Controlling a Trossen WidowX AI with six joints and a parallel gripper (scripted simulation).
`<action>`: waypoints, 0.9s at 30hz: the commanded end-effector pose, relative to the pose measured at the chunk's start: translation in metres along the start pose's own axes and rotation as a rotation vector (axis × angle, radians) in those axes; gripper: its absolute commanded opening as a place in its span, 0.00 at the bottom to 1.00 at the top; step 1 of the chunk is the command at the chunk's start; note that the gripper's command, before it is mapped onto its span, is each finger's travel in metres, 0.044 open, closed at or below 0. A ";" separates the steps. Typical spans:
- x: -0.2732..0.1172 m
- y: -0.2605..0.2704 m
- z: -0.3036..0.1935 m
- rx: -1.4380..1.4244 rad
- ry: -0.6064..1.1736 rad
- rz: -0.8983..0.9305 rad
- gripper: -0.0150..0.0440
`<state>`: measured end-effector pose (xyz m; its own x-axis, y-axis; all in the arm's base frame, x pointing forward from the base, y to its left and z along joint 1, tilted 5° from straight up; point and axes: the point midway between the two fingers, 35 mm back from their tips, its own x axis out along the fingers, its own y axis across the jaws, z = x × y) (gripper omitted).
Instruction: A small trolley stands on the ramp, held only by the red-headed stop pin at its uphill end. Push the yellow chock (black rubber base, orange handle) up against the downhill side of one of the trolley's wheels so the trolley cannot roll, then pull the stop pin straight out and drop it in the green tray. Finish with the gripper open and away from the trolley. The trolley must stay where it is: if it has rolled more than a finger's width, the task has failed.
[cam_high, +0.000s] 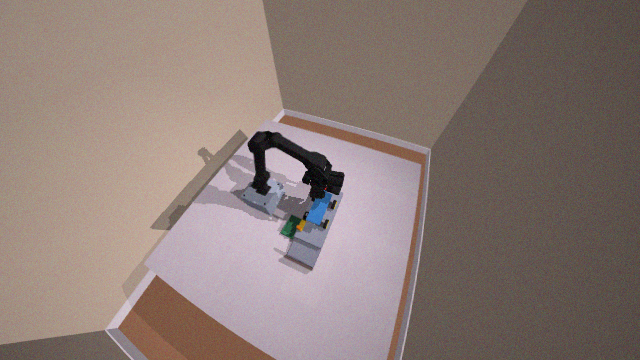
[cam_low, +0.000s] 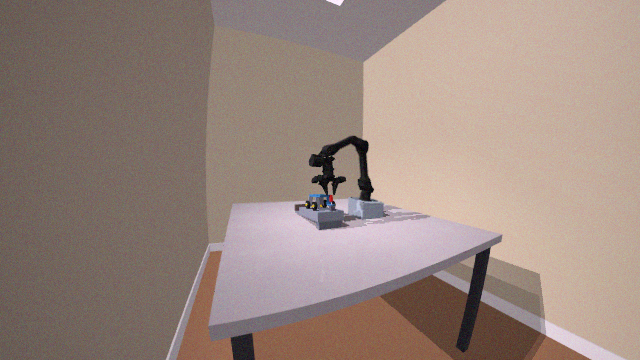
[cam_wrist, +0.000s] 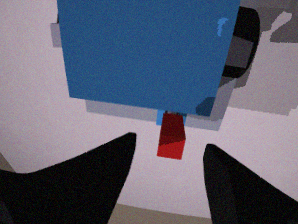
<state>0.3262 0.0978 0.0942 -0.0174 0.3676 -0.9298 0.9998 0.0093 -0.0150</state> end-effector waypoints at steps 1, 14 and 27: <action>0.005 0.000 0.000 0.006 0.005 -0.002 0.58; 0.025 0.000 0.000 0.006 0.006 -0.002 0.58; 0.036 0.000 0.000 0.001 0.002 0.000 0.49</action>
<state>0.3253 0.1117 0.0596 -0.0187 0.3689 -0.9293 0.9998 0.0091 -0.0166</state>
